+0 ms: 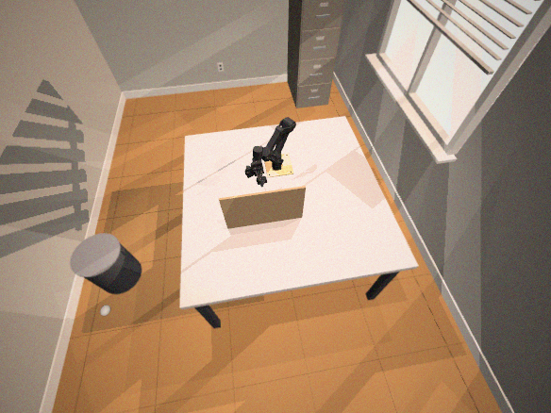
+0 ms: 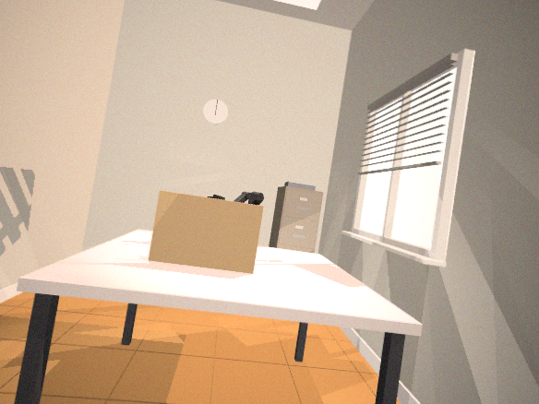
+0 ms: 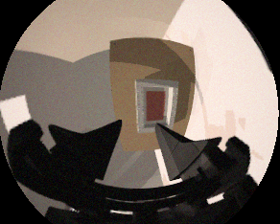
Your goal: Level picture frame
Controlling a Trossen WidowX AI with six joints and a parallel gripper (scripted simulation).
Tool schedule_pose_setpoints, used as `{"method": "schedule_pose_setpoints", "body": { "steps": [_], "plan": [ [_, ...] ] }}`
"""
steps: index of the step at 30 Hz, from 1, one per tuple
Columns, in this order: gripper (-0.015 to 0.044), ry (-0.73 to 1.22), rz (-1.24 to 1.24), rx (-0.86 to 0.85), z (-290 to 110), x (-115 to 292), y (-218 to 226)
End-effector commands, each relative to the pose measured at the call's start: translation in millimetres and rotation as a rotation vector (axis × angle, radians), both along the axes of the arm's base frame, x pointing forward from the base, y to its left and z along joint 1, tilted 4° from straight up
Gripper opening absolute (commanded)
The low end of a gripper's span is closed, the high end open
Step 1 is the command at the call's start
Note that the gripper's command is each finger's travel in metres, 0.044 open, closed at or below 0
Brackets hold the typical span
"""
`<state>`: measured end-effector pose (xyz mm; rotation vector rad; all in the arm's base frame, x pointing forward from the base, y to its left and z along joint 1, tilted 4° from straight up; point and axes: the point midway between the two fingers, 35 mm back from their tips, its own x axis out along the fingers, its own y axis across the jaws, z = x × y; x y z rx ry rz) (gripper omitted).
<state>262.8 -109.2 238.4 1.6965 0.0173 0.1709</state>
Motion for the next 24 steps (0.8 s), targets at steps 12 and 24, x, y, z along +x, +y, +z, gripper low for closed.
{"method": "schedule_pose_setpoints", "body": {
  "steps": [12,24],
  "plan": [
    [0.0260,0.068,-0.015,0.189,26.5,-93.1,-28.2],
    [0.0260,0.069,-0.032,0.142,24.3,-96.2,-27.3]
  ]
}}
